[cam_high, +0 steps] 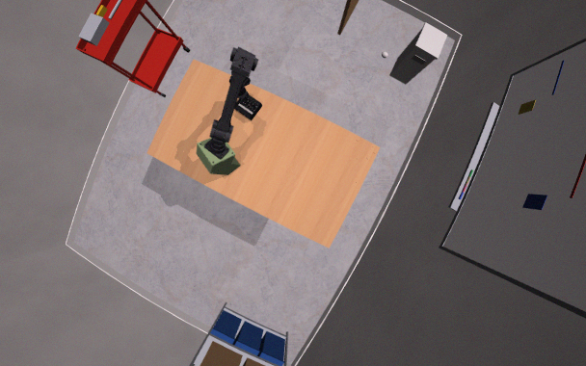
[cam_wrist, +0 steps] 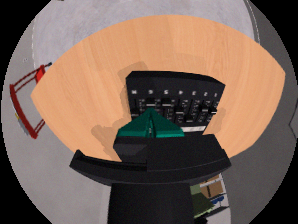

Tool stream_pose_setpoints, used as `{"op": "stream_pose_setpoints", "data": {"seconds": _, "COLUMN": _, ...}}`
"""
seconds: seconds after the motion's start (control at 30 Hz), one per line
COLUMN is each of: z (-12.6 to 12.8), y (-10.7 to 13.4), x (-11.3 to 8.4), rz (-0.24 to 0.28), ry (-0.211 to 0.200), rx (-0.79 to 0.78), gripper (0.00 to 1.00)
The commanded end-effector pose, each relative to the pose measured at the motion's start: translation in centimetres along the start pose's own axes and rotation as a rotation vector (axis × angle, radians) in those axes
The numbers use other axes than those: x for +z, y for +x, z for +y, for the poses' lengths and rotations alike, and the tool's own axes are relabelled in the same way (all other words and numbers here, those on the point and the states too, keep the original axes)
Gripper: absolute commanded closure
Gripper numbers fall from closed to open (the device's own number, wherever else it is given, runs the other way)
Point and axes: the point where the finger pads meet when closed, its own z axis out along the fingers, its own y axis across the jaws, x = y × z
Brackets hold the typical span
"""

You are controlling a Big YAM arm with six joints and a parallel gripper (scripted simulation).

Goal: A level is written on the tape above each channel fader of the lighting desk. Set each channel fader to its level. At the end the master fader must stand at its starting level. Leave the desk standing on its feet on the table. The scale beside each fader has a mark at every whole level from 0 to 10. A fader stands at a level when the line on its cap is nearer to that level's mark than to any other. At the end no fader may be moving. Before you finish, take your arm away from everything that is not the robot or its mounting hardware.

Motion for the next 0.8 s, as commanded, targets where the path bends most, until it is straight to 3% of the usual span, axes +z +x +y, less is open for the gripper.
{"op": "stream_pose_setpoints", "data": {"seconds": 0.0, "z": -0.2, "y": -2.0, "x": 0.3, "rz": -0.03, "ry": -0.003, "rx": 0.013, "gripper": 1.0}}
{"op": "stream_pose_setpoints", "data": {"seconds": 0.53, "z": -0.3, "y": -1.0, "x": 0.4, "rz": -0.024, "ry": 0.001, "rx": 0.01, "gripper": 1.0}}
{"op": "stream_pose_setpoints", "data": {"seconds": 0.67, "z": -0.3, "y": -1.3, "x": 0.0, "rz": -0.032, "ry": -0.002, "rx": 0.015, "gripper": 1.0}}
{"op": "stream_pose_setpoints", "data": {"seconds": 0.77, "z": 0.3, "y": -1.7, "x": -1.4, "rz": -0.05, "ry": -0.016, "rx": 0.02, "gripper": 1.0}}
